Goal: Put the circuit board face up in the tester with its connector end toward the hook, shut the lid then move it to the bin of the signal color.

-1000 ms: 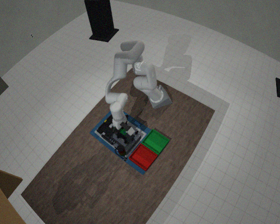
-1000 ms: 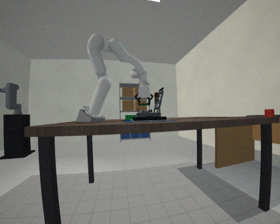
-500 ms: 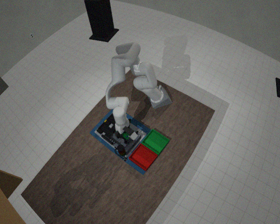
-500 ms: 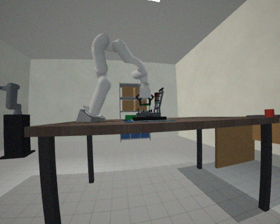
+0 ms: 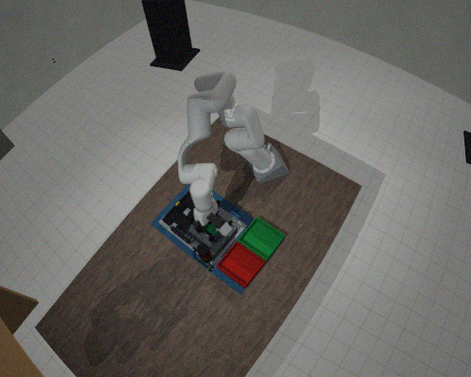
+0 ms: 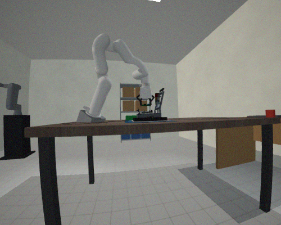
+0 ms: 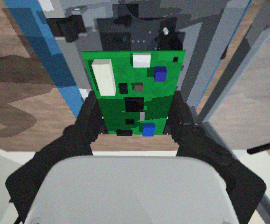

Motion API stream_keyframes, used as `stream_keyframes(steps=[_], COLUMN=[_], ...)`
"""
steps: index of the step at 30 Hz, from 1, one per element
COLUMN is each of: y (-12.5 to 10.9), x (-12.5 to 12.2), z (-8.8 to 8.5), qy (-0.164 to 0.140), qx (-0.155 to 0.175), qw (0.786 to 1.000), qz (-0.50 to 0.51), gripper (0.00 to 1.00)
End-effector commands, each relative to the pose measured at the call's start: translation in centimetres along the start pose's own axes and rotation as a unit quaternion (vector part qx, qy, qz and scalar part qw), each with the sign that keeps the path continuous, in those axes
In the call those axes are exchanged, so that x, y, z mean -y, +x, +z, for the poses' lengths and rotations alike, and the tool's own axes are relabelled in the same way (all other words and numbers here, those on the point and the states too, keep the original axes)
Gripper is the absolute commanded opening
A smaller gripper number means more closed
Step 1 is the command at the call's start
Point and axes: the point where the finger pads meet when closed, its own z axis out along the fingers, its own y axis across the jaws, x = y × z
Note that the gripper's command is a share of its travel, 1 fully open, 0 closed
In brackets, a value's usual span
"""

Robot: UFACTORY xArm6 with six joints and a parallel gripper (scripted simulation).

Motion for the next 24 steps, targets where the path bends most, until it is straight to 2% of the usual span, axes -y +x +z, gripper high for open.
stream_keyframes(steps=[1, 12, 24], y=[0.0, 0.0, 0.1], x=[-0.1, -0.1, -0.1], z=[-0.1, 0.2, 2.1], qy=[-0.002, -0.002, -0.002], qx=[-0.001, -0.001, -0.001], qw=[1.0, 1.0, 1.0], qz=[0.0, 0.0, 0.0], gripper=[0.79, 0.79, 0.79])
